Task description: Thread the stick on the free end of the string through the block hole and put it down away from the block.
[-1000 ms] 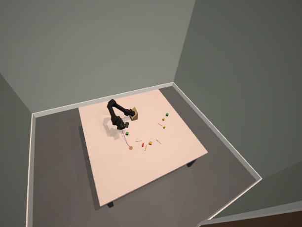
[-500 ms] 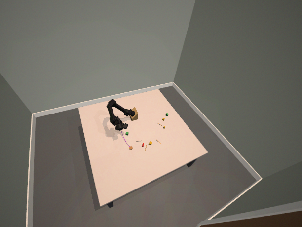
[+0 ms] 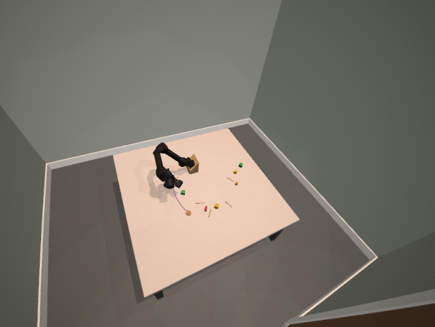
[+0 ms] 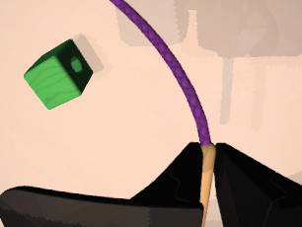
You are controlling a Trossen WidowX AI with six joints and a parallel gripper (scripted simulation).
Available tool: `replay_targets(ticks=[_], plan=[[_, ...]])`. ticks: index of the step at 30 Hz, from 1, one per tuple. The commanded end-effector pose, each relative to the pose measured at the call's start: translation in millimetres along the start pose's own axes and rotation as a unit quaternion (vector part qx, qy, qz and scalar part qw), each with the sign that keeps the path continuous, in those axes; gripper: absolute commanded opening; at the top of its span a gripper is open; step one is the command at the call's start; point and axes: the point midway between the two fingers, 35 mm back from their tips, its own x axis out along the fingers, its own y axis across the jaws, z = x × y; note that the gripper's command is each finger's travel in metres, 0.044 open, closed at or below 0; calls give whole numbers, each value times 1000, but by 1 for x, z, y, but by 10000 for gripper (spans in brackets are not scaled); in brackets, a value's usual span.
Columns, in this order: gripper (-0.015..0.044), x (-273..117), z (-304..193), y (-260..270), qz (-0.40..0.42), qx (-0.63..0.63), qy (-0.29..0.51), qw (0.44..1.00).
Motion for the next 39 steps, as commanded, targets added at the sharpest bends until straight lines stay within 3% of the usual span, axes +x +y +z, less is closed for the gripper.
replay_targets(ticks=[1, 39], plan=[[0, -3, 5, 0, 12, 29, -2, 999], [0, -14, 38, -10, 81, 230, 1, 970]])
